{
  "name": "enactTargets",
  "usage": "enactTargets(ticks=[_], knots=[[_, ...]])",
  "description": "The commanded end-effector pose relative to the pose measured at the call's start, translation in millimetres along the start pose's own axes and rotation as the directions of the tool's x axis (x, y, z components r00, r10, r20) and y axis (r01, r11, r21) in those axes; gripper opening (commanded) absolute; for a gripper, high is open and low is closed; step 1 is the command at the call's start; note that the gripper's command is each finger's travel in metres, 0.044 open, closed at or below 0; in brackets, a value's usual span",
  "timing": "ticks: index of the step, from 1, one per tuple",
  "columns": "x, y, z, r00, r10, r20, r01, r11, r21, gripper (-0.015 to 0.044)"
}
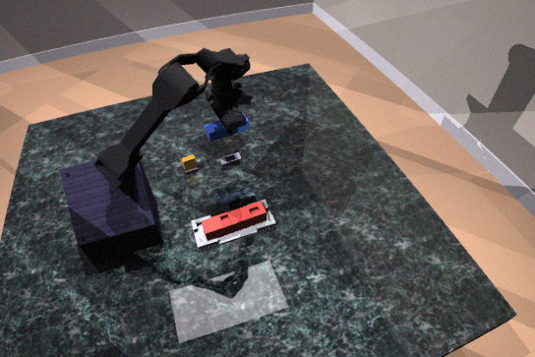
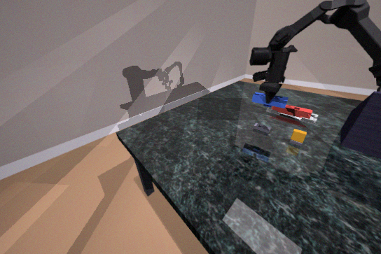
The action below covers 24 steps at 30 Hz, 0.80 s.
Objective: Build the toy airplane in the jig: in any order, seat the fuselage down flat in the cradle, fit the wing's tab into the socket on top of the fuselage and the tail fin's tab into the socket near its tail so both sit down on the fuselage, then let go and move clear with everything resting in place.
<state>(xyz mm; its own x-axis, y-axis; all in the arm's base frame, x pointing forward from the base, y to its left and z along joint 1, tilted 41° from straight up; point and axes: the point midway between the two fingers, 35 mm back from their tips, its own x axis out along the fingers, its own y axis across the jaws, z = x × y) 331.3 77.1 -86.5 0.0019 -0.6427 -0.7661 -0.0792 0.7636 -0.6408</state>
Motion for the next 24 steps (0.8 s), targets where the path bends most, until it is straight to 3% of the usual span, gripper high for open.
enactTargets(ticks=[1,24], knots=[[-0.1,-13.7,0.5,1.0,0.01,-0.002,-0.01,0.999,-0.053,0.0],[9.3,-90.2,-7.0,0.999,0.037,0.001,-0.033,0.9,-0.436,0.0]])
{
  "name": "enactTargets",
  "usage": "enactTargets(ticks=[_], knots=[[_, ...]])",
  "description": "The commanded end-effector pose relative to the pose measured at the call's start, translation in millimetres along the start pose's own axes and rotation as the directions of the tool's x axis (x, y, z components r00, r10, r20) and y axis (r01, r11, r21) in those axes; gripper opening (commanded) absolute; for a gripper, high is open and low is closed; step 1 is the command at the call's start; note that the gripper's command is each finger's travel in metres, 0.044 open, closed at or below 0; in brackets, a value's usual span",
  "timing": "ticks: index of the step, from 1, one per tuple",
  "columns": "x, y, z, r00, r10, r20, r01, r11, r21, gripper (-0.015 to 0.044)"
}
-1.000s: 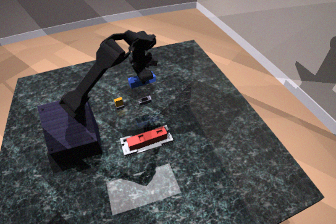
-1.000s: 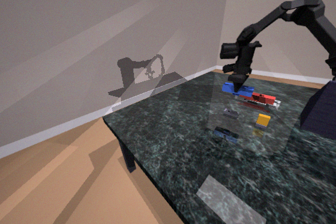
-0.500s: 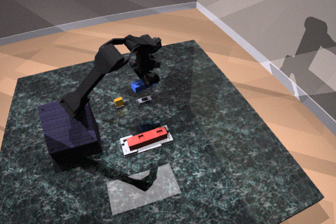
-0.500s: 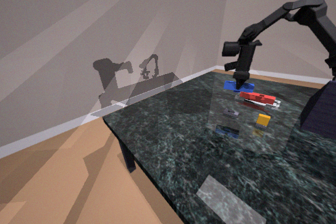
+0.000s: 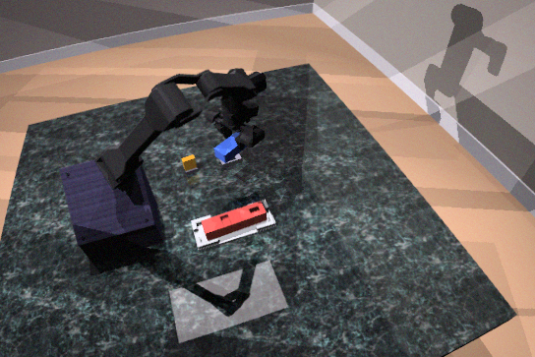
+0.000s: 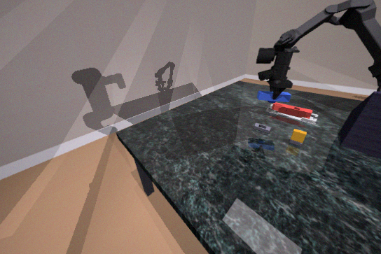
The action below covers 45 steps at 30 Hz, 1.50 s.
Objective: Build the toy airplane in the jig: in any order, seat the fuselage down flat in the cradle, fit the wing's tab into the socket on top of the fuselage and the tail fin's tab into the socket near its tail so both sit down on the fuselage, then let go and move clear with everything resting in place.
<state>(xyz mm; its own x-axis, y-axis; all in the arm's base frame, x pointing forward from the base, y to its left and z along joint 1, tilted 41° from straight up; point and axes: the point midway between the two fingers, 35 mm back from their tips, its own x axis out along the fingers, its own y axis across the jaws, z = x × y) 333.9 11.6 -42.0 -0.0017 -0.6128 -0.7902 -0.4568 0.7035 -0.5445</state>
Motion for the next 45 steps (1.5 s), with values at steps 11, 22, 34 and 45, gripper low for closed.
enactTargets(ticks=[11,22,34,45], knots=[[5.4,-37.3,-30.6,1.0,0.0,0.005,0.001,0.97,-0.243,0.0],[10.6,-61.9,-57.2,1.0,-0.003,0.006,0.005,0.906,-0.423,0.0],[16.6,-84.0,-89.0,1.0,-0.012,0.003,0.011,0.798,-0.602,0.0],[22.0,-99.5,-120.0,1.0,-0.024,-0.006,0.012,0.669,-0.744,0.0]])
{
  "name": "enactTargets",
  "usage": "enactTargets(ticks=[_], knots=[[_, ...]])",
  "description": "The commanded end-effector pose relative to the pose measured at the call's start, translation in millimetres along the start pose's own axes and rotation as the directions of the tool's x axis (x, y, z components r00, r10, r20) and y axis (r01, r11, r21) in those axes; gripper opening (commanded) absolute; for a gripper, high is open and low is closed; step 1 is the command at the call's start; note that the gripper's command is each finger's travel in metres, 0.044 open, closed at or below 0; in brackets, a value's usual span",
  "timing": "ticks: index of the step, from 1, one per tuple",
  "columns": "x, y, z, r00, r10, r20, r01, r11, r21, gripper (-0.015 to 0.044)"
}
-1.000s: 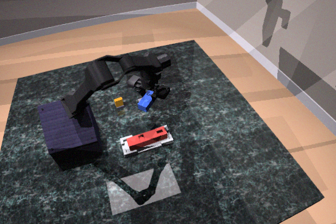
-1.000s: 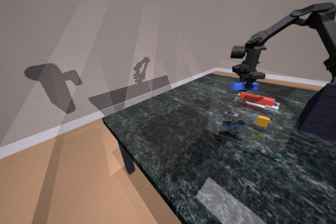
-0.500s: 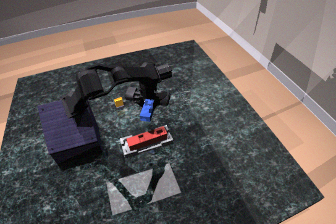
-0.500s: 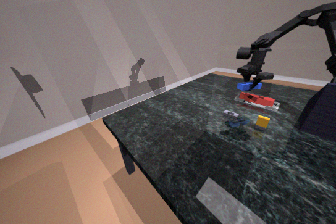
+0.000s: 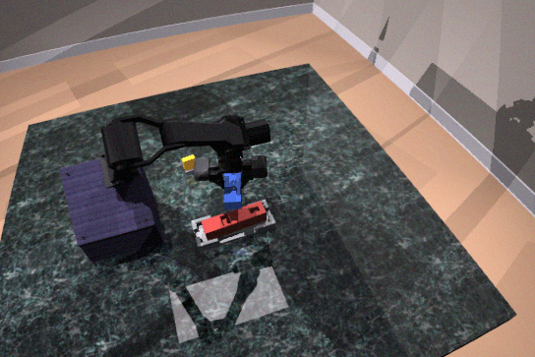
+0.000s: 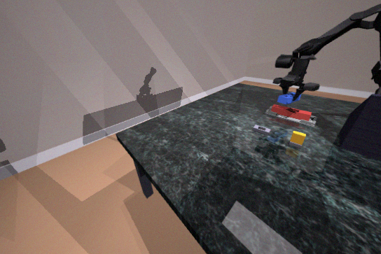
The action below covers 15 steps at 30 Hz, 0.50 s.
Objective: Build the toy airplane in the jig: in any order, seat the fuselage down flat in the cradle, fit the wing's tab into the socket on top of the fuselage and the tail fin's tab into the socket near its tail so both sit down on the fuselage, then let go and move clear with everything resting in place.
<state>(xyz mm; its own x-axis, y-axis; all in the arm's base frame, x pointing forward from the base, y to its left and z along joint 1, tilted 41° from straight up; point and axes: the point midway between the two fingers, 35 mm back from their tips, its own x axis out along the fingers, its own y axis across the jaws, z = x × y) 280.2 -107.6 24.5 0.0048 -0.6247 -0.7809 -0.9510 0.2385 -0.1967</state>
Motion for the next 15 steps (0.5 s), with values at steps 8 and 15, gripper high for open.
enactTargets(ticks=[8,15], knots=[[5.5,15.2,-32.6,1.0,-0.003,-0.023,-0.001,0.981,-0.195,0.0],[8.9,26.0,-51.0,0.999,-0.003,-0.038,-0.009,0.95,-0.313,0.0]])
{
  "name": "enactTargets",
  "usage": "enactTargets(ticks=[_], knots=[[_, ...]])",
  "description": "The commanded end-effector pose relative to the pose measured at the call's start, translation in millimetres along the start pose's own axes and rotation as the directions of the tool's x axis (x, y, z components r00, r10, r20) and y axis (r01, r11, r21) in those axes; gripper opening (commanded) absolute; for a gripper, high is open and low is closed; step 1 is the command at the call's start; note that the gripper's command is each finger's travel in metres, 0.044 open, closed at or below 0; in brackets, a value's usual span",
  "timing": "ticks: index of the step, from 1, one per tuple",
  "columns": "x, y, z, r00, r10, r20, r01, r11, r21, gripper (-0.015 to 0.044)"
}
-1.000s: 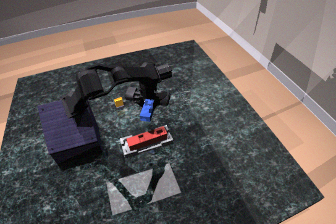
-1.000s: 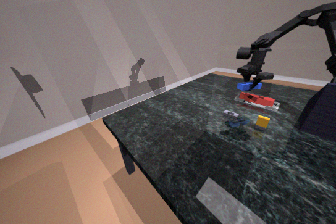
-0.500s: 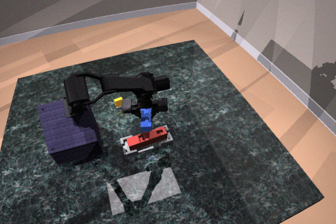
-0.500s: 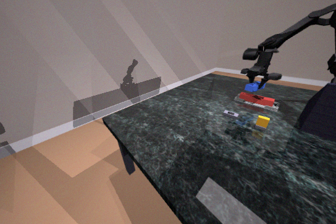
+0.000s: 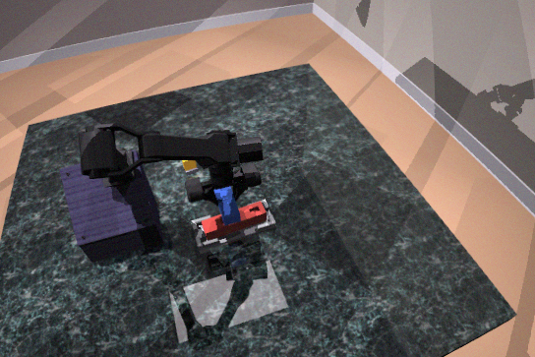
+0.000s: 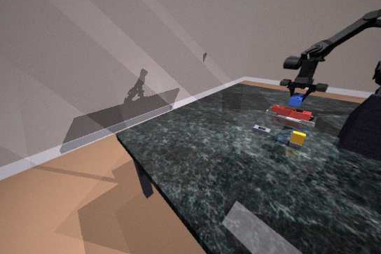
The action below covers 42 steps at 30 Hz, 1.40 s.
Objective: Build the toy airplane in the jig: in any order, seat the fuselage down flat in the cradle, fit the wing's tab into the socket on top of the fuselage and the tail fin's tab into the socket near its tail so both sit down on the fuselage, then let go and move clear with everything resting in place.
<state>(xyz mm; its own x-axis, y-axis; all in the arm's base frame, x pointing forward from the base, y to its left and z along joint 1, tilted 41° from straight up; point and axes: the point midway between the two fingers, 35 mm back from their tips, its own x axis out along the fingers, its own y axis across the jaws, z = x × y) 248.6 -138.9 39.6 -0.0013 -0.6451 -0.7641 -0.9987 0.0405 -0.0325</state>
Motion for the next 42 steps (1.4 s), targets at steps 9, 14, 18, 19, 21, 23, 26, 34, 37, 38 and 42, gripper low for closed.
enactTargets(ticks=[9,14,18,19,21,23,26,34,37,38,42], knots=[[2.5,11.8,-9.9,1.0,0.003,-0.014,-0.004,0.997,-0.081,0.0157],[2.5,11.8,-9.9,1.0,0.003,-0.014,-0.004,0.997,-0.081,0.0195],[2.5,11.8,-9.9,1.0,0.003,-0.014,-0.004,0.997,-0.081,0.0195],[2.5,11.8,-9.9,1.0,0.003,-0.014,-0.004,0.997,-0.081,0.0195],[2.5,11.8,-9.9,1.0,0.003,-0.014,-0.004,0.997,-0.081,0.0195],[2.5,11.8,-9.9,1.0,0.003,-0.014,-0.004,0.997,-0.081,0.0195],[2.7,11.8,-9.9,1.0,0.003,-0.014,-0.004,0.997,-0.081,0.0195],[14.6,11.2,-10.1,1.0,0.003,-0.013,-0.004,0.997,-0.081,0.0195],[19.5,11.2,-10.3,1.0,0.003,-0.013,-0.005,0.997,-0.081,0.0195],[21.1,11.2,-10.3,1.0,0.003,-0.014,-0.005,0.997,-0.081,0.0195],[27.6,11.4,-10.6,1.0,0.004,-0.014,-0.005,0.997,-0.081,0.0195]])
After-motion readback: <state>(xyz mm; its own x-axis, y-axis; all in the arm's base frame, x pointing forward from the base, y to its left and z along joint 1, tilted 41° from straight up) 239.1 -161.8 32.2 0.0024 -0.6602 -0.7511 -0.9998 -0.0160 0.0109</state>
